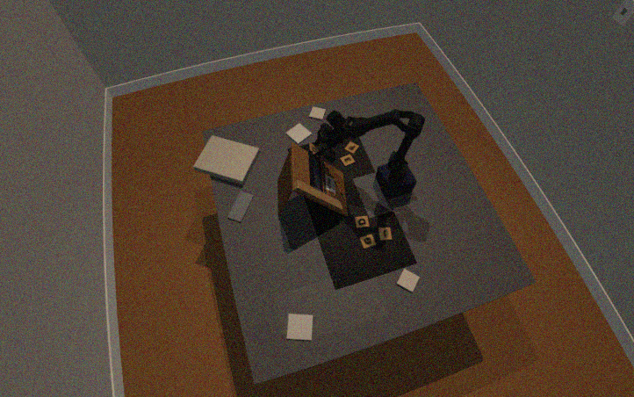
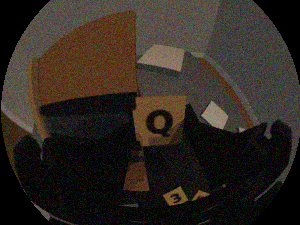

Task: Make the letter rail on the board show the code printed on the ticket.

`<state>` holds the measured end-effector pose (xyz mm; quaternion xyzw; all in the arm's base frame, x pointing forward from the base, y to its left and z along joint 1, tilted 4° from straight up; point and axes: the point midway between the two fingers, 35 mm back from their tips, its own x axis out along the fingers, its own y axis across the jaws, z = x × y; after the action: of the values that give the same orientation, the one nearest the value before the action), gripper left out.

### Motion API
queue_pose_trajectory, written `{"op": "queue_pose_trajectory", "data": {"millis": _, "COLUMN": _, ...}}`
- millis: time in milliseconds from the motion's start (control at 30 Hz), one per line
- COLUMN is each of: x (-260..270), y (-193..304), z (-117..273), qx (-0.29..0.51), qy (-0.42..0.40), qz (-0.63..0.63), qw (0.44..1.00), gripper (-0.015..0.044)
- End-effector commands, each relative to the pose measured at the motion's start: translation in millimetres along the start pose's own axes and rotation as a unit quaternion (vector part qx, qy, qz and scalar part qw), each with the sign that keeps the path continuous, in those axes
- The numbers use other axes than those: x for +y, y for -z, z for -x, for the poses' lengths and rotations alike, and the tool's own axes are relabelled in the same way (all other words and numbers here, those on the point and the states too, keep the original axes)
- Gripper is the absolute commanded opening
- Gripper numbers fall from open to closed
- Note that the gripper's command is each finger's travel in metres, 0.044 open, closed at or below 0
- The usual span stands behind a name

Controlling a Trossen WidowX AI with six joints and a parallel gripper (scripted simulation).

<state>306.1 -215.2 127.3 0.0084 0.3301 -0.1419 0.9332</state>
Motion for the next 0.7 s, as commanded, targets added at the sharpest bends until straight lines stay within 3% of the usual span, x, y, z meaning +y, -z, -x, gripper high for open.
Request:
{"op": "queue_pose_trajectory", "data": {"millis": 0, "x": 2, "y": 0, "z": 0, "qx": 0.000, "qy": 0.002, "qz": -0.003, "qw": 1.000, "gripper": 0.0000}}
{"op": "queue_pose_trajectory", "data": {"millis": 667, "x": 12, "y": 0, "z": 0, "qx": 0.000, "qy": 0.002, "qz": -0.003, "qw": 1.000, "gripper": 0.0000}}
